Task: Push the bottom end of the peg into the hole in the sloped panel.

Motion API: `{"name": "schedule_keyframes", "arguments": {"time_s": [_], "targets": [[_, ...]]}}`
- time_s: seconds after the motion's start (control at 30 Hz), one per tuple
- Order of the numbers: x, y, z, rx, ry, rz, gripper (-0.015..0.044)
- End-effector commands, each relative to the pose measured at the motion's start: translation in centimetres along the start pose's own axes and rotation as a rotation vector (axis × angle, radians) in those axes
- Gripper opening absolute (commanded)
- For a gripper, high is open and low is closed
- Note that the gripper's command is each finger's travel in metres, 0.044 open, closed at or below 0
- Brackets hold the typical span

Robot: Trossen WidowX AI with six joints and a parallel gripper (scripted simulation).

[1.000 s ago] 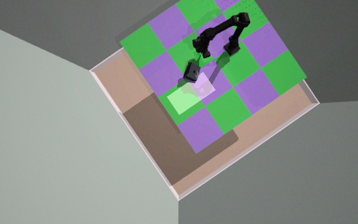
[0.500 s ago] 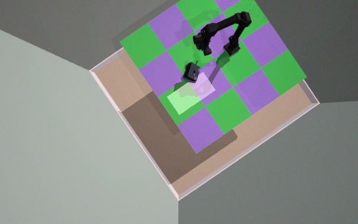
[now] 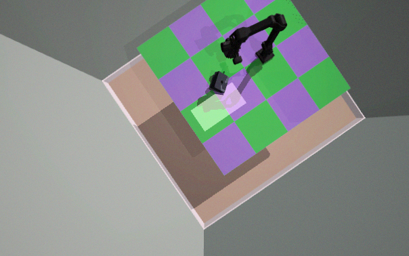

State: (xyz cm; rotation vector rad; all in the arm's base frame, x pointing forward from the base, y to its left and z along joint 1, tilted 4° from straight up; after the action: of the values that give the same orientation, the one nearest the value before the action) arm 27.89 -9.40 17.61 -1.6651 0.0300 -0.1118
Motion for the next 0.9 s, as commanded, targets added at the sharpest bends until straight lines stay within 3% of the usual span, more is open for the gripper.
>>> {"name": "schedule_keyframes", "arguments": {"time_s": [0.0,0.87], "targets": [[0.4,-0.2,0.3,-0.017,-0.014,-0.001,0.0000],[2.6,-1.1,2.8,-0.105,-0.132,-0.021,0.0000]]}}
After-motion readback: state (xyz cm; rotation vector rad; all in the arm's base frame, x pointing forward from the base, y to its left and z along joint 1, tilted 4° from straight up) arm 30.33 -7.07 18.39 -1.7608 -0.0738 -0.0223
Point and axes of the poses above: the point midway between the two fingers, 35 mm back from their tips, its own y axis out along the fingers, its own z axis across the jaws, x = y × z, the point moved 2 cm from there along -y, back along the fingers, and after that the axes turned 8 degrees about -y, right-handed, at the moved point
